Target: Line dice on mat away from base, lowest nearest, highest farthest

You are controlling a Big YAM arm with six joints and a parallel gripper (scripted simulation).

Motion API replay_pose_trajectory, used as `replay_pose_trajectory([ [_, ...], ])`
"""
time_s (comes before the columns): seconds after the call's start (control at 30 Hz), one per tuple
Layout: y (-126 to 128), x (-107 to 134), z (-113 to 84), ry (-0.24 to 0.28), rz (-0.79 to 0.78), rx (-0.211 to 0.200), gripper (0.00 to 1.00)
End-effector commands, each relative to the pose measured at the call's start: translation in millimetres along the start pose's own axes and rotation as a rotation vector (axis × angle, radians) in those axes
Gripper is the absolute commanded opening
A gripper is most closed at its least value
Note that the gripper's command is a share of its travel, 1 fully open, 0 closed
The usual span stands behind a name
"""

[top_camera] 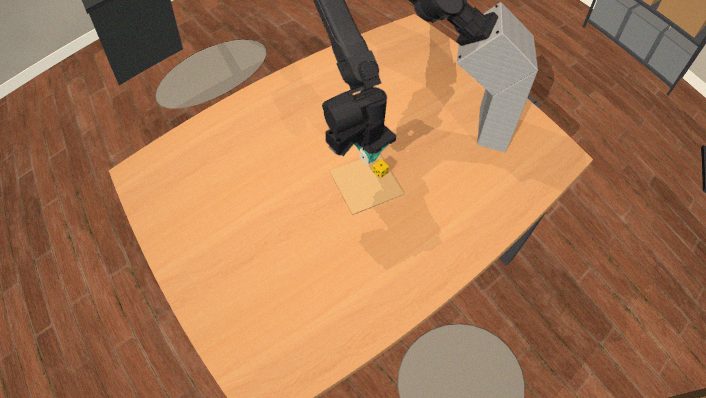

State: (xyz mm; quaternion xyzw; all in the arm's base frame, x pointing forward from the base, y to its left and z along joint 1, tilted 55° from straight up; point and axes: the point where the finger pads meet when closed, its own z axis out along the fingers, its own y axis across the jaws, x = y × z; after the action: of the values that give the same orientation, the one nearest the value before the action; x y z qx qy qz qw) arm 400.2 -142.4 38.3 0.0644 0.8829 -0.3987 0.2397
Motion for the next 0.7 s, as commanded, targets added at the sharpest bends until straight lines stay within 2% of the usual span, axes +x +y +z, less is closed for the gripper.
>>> replay_pose_trajectory([
  [0.0, -1, 0, 6.4, 0.002, -0.001, 0.003, 0.26],
  [0.17, -1, -2, 16.1, 0.000, 0.002, 0.003, 0.26],
  [0.53, -2, 0, 65.7, 0.000, 0.000, 0.004, 0.26],
  [0.6, -2, 0, 65.7, 0.000, 0.000, 0.004, 0.26],
  [0.67, -2, 0, 74.7, 0.000, 0.000, 0.004, 0.26],
])
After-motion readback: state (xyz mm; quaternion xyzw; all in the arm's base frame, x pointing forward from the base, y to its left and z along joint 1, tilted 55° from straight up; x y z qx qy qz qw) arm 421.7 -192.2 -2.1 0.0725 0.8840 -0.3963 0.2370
